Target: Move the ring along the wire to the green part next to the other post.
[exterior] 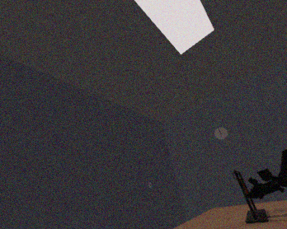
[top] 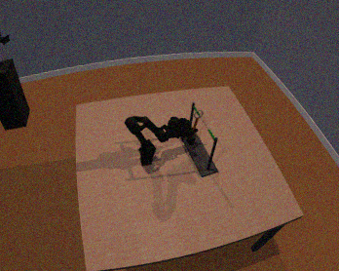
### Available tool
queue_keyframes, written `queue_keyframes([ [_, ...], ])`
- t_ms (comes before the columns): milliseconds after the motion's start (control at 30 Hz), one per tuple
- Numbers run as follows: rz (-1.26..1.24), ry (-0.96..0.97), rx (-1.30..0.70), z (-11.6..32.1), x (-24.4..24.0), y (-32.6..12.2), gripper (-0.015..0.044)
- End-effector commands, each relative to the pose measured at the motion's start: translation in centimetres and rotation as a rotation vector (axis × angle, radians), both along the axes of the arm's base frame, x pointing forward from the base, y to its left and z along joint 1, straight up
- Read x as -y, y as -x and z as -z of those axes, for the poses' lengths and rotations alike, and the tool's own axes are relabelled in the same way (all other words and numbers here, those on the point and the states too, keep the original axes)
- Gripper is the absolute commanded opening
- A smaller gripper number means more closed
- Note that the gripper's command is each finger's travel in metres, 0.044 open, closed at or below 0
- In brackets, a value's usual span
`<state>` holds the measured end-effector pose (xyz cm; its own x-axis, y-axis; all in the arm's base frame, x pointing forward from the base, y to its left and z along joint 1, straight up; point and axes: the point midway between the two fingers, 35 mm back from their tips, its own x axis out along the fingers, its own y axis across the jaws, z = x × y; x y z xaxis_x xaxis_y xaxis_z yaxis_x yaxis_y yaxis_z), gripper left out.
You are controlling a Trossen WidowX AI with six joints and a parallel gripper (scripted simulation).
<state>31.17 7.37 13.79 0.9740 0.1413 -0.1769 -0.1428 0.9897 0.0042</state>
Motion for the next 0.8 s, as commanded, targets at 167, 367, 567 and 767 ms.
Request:
queue_keyframes([
  [167,0.001,0.000,-0.041,0.95,-0.17,0.75,-0.0150],
  [367,0.001,0.001,-0.048,1.13,-0.20,0.87,-0.0150],
  [567,0.001,0.001,-0.048,1.13,-0.20,0.87,-0.0150],
  [767,0.001,0.001,-0.048,1.13,-0.20,0.87,-0.0150],
])
